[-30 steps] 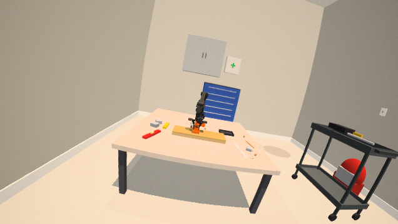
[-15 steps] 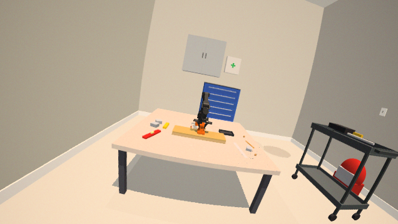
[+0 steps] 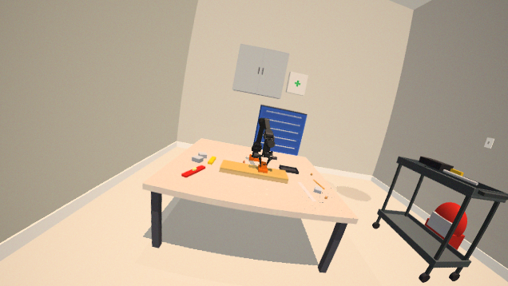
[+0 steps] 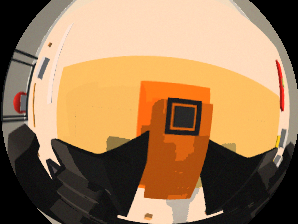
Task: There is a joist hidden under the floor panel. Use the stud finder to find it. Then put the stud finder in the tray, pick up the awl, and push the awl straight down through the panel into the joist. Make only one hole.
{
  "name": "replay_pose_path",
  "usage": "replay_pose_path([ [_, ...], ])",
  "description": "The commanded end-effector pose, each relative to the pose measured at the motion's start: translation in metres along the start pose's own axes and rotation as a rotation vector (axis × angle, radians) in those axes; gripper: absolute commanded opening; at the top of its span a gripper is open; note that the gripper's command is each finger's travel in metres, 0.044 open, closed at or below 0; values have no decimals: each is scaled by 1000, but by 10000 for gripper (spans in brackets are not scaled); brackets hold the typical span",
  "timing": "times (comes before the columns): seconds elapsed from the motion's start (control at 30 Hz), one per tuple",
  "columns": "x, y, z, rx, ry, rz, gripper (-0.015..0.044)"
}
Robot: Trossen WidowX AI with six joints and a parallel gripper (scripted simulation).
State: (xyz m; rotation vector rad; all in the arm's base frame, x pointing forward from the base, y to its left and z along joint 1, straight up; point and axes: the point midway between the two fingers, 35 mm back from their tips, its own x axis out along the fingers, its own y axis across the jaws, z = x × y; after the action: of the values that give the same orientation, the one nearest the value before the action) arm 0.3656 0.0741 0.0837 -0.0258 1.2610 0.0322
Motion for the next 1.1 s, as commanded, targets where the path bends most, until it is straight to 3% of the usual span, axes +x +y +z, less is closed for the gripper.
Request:
replay_pose_path([
  [0.0,0,18,1,-3,1,10,0],
  [1.07,-2,128,1,0,2,20,0],
])
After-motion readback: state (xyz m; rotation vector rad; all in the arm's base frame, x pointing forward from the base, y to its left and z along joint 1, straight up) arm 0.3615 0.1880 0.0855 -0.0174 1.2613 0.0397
